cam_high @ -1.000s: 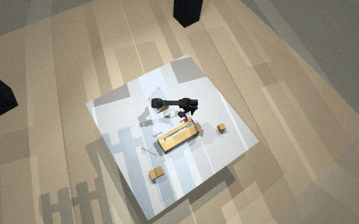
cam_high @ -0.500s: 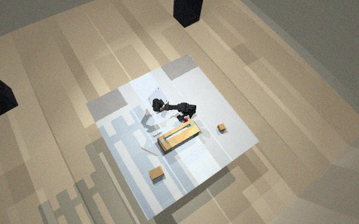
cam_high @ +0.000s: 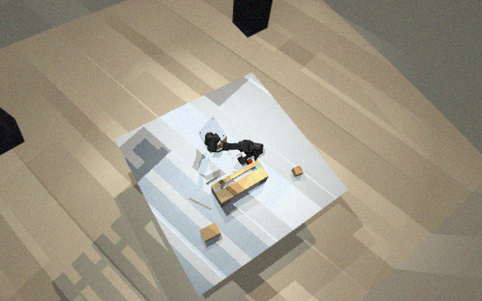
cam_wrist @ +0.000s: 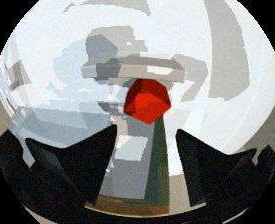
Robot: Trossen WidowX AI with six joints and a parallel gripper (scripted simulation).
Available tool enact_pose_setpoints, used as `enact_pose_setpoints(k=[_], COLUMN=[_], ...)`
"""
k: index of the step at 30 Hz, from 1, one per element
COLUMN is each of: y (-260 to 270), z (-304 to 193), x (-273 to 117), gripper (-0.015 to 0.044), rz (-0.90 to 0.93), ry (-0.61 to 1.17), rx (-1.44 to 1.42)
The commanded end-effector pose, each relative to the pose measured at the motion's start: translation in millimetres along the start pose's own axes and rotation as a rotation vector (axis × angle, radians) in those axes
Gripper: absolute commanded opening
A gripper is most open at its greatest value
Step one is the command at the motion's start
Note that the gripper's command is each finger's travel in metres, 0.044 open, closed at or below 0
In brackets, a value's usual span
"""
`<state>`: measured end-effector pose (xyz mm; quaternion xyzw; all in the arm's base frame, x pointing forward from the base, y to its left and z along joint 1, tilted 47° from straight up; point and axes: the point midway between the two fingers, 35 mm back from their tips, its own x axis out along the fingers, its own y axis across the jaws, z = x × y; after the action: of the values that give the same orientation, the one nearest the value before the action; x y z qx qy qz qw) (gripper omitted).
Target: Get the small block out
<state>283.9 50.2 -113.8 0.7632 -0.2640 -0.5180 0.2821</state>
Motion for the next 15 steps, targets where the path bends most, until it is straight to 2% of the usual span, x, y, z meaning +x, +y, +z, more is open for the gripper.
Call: enact_pose_setpoints(k=[1,15], y=[1,2], z=[6,14], x=[7,28], gripper=[0.0285,0.0285], rz=[0.008,0.012], ry=[-0.003,0.0], rx=[-0.012,-0.014])
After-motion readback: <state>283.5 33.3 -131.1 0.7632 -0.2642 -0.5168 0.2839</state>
